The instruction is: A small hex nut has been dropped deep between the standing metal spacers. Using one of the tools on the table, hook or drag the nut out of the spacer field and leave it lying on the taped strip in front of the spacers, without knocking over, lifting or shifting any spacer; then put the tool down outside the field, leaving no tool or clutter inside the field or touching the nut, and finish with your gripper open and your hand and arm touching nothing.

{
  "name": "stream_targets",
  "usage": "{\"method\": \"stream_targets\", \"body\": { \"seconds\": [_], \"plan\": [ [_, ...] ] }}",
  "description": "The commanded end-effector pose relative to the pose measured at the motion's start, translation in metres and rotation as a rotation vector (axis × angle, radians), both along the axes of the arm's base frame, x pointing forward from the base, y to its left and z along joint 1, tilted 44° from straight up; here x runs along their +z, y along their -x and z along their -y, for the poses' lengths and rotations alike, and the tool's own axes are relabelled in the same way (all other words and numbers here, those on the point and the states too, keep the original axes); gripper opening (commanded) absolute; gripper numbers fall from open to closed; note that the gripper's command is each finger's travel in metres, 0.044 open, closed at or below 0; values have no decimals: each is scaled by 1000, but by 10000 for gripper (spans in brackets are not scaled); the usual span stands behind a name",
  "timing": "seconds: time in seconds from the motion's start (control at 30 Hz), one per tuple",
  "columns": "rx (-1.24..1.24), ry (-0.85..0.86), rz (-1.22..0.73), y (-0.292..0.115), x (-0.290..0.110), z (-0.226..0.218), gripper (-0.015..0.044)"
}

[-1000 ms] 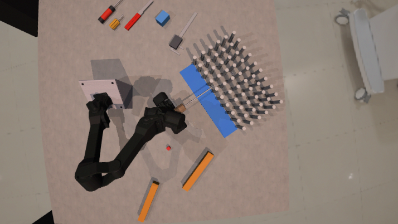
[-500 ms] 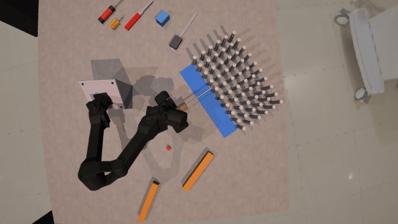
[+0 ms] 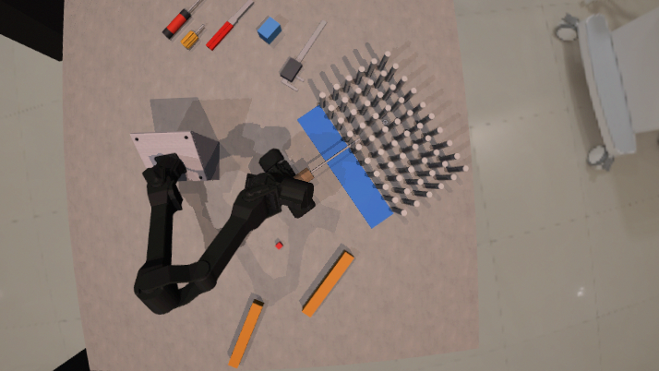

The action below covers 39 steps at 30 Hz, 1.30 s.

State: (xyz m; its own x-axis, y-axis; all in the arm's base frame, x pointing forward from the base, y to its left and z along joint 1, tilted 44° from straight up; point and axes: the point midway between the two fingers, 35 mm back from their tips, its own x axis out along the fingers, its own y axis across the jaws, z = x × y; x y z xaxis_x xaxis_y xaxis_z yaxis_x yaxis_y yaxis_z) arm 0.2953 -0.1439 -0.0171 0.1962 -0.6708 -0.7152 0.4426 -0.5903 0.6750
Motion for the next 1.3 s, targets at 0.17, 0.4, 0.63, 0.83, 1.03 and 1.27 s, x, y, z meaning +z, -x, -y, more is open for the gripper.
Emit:
{"method": "stream_targets", "body": {
  "seconds": [0.17,0.4,0.63,0.83,1.03,1.27],
  "plan": [
    [-5,1,8,-7,-1,-1,0],
    [-5,0,8,-11,-2,-2,0],
    [-5,0,9,-15,-4,-3,0],
    [-5,0,9,-18,-5,-4,0],
    [-5,0,9,-22,-7,-5,0],
    [-5,0,10,-26,-8,-6,0]
  ]
}}
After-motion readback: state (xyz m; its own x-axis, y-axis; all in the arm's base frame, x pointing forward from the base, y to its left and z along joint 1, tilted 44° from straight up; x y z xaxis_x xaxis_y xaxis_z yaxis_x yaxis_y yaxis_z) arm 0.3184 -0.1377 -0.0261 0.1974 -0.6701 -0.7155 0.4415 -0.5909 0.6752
